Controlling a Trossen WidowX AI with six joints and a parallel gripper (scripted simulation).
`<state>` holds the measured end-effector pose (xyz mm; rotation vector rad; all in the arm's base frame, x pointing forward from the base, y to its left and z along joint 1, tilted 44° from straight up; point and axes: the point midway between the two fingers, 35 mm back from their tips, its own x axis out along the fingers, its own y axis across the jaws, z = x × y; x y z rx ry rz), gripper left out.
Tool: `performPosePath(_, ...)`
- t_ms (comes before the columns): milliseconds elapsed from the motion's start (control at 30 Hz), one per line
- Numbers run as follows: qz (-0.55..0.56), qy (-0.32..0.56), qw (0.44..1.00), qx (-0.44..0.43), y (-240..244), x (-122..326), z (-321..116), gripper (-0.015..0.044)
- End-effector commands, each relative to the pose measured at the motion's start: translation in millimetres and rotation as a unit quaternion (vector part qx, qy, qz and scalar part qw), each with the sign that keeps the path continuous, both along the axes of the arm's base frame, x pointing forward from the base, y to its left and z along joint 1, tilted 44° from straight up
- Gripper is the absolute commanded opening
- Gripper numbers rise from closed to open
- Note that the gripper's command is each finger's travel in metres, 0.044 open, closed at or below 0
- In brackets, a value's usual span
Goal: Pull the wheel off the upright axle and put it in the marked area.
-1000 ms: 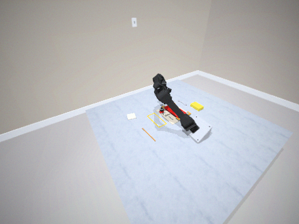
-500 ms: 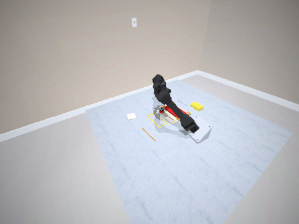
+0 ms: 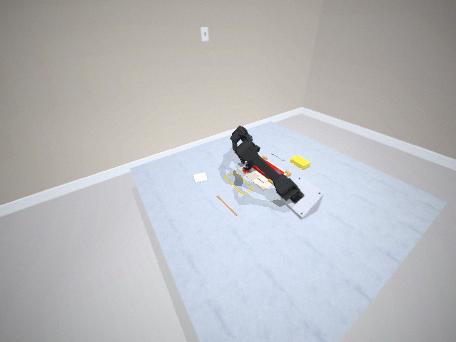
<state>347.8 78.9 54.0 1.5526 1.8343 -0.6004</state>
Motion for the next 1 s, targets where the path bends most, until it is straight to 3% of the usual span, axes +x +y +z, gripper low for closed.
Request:
performPosePath(0,-0.005,-0.002,1.000,0.003,3.9,-0.4,-3.5,0.0300)
performPosePath(100,0.000,0.000,1.000,0.000,1.7,-0.6,-1.5,0.0221)
performPosePath(400,0.000,0.000,1.000,0.000,1.7,-0.6,-1.5,0.0161)
performPosePath(600,0.000,0.000,1.000,0.000,1.0,-0.4,-0.7,0.0004)
performPosePath(967,0.000,0.000,1.000,0.000,-1.6,0.0,1.9,0.0000)
